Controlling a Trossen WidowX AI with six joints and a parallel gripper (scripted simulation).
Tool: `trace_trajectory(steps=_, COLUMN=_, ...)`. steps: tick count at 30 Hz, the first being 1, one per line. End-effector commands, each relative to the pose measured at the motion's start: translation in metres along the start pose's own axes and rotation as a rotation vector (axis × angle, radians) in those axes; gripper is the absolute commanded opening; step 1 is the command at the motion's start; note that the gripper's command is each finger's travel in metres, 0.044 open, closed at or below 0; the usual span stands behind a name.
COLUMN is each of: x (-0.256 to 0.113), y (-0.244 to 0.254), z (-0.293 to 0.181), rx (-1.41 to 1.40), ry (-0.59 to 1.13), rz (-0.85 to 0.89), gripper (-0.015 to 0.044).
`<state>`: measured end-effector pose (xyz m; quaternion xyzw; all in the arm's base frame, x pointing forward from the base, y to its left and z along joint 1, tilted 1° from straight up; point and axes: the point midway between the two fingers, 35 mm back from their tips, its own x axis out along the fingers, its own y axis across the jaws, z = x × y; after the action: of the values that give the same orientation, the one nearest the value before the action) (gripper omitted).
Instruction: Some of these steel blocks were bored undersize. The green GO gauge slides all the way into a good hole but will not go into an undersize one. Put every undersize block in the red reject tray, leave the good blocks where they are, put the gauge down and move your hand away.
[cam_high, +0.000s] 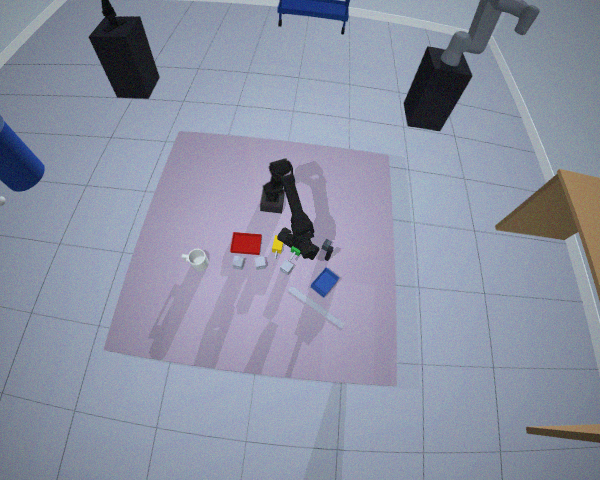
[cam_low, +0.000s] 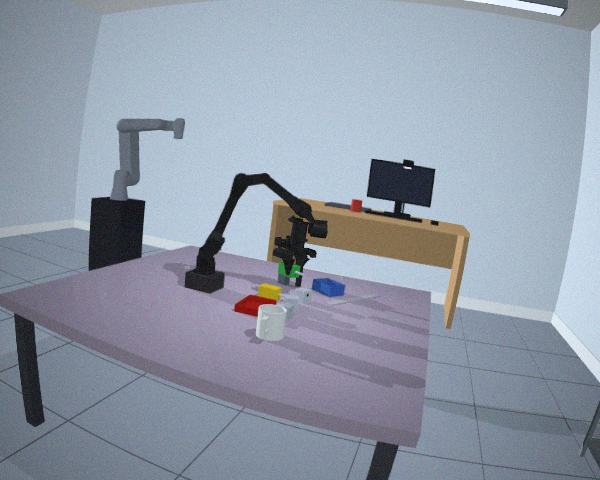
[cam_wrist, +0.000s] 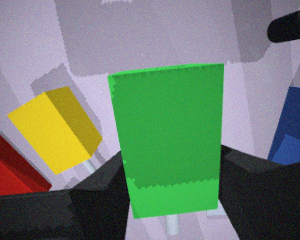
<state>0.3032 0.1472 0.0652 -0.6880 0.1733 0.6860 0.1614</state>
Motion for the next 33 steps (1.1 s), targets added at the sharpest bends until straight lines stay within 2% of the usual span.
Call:
trace_trajectory(steps=1, x=-0.003, y=0.001, z=0.034, rx=-0.452, ry=0.025, rz=-0.025, gripper=0.0000)
trace_trajectory(steps=10, x=0.001, y=0.001, z=0.033, rx=-0.452, ry=0.025, rz=-0.025, gripper=0.0000)
trace_trajectory(steps=33, x=0.053, y=-0.001, z=0.032, rx=-0.452, ry=0.025, rz=-0.024, gripper=0.0000)
